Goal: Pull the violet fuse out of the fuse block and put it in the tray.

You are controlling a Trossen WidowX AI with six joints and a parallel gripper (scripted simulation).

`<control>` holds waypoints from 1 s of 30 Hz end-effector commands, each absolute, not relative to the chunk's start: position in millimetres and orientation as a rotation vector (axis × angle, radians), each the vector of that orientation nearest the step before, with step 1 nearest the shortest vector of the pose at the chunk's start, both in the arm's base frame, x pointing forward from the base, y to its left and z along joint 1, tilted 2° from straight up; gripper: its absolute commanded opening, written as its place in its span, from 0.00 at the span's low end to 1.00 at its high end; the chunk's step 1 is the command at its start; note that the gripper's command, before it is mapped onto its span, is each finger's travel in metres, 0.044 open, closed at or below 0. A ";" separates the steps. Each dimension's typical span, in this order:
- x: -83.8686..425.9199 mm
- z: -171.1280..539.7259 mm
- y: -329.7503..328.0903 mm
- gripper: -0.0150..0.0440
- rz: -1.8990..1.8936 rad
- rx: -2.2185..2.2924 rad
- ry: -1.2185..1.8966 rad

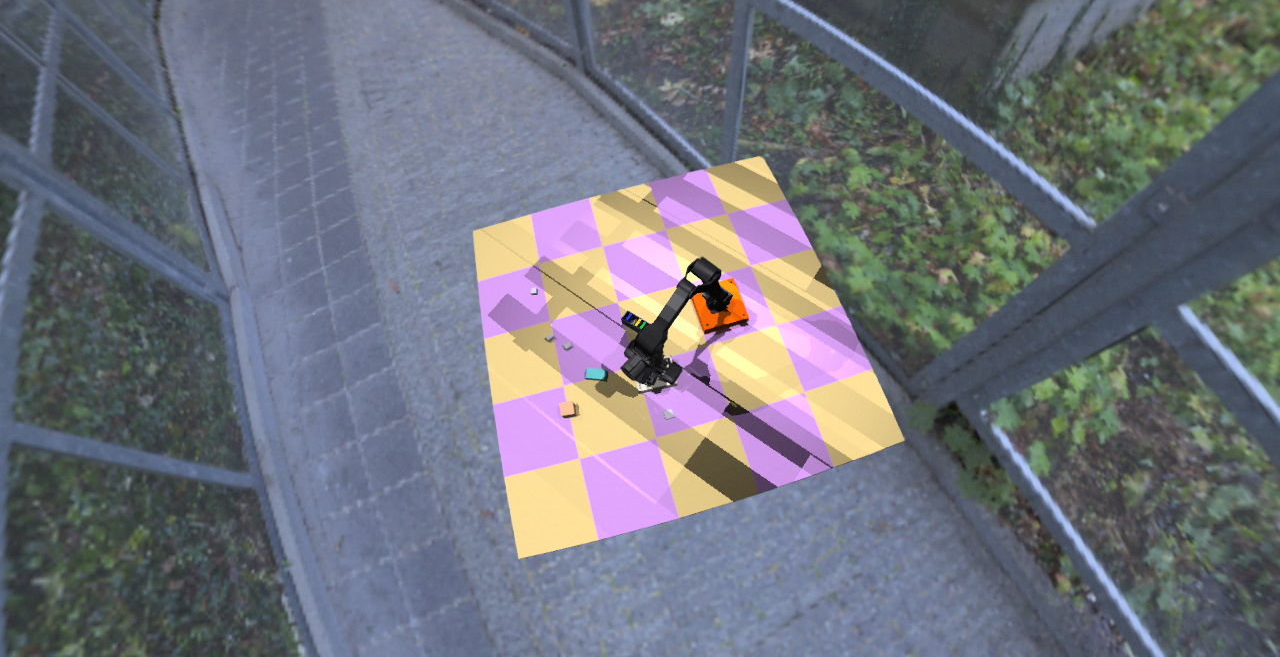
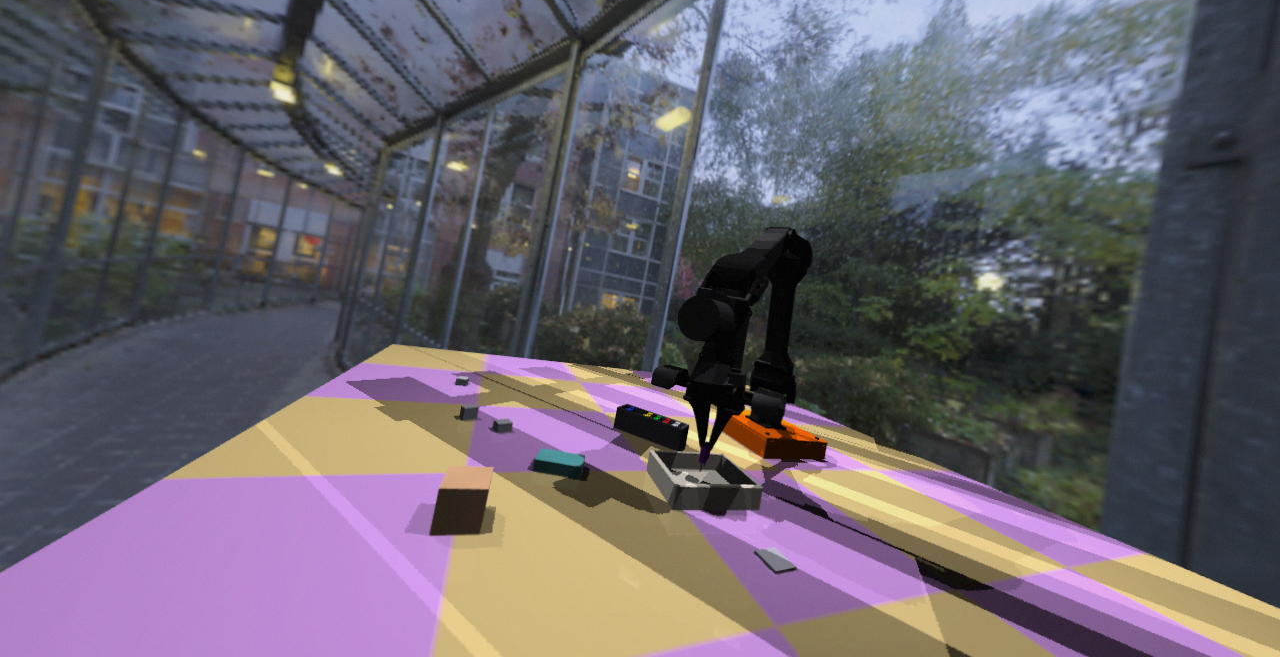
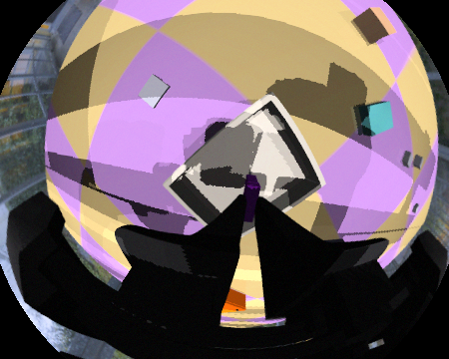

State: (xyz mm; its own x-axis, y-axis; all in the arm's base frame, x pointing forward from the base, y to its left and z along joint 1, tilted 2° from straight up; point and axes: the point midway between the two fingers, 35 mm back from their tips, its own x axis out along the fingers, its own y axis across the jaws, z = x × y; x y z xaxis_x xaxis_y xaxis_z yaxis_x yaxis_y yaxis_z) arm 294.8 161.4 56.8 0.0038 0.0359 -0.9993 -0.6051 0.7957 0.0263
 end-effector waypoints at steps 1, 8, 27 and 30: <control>294.8 56.8 161.4 0.30 0.534 -0.482 1.495; 294.8 56.8 161.4 0.61 0.534 -0.482 1.495; 294.1 93.9 160.5 0.81 0.535 -0.475 1.497; 294.5 92.2 160.0 0.81 0.531 -0.479 1.497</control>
